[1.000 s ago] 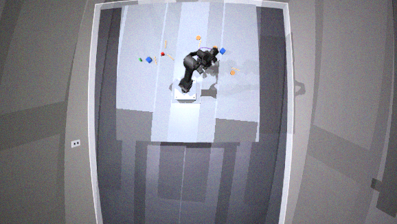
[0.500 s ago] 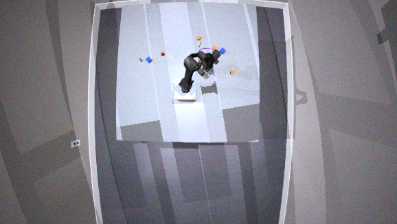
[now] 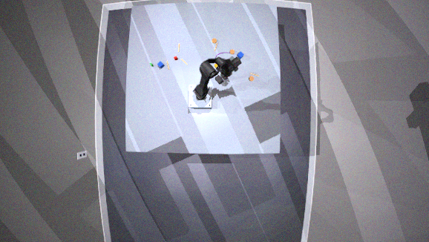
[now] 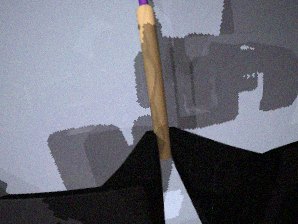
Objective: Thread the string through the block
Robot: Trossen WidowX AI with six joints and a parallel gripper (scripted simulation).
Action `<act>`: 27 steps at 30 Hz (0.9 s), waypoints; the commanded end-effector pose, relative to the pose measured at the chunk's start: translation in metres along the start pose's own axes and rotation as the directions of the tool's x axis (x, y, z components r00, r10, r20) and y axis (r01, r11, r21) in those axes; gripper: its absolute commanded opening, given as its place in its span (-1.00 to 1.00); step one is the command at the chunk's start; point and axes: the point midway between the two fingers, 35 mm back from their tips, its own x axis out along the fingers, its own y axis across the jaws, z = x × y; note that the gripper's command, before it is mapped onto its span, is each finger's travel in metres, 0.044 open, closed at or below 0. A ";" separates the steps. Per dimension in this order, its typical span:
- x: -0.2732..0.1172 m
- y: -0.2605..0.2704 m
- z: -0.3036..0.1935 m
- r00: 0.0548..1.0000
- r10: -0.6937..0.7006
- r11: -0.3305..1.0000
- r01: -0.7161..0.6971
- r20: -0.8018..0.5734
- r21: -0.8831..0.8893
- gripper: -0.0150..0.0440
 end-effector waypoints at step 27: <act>0.011 0.000 -0.020 1.000 0.026 1.000 -0.026 0.003 0.002 -0.49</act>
